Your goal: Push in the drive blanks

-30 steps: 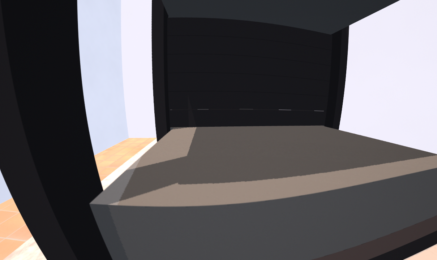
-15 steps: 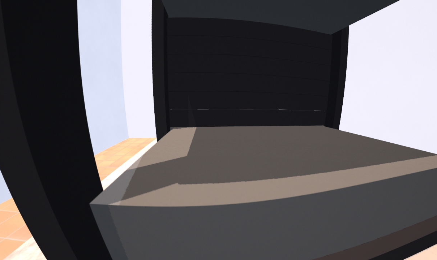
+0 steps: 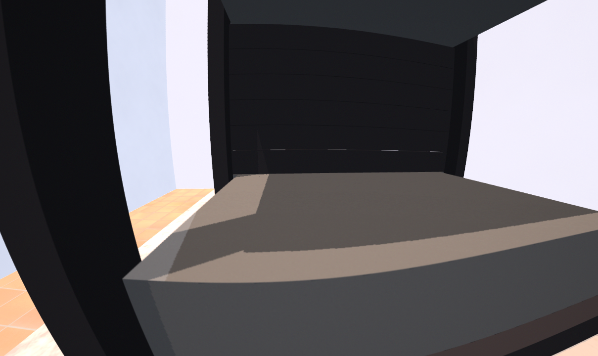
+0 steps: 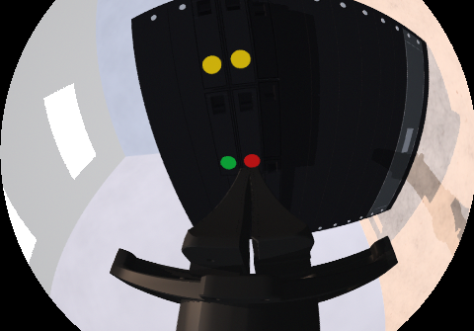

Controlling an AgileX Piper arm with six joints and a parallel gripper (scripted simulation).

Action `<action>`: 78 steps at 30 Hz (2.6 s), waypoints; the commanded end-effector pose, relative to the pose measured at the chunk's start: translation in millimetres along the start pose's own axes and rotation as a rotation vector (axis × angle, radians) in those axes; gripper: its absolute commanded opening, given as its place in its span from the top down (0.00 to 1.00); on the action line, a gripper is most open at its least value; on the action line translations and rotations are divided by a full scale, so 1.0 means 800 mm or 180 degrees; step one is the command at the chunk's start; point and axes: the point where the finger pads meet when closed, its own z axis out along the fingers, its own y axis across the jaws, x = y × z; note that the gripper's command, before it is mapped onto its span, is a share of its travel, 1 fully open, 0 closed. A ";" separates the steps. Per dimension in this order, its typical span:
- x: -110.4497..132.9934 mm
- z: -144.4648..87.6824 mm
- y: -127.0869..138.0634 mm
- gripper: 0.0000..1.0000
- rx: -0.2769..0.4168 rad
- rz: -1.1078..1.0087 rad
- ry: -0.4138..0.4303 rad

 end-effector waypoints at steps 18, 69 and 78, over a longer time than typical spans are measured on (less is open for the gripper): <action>0.000 0.081 0.001 1.00 -0.0002 0.0004 0.0003; 0.000 0.095 0.003 1.00 -0.0002 0.0004 0.0003; 0.000 0.107 0.001 1.00 -0.0002 0.0004 0.0003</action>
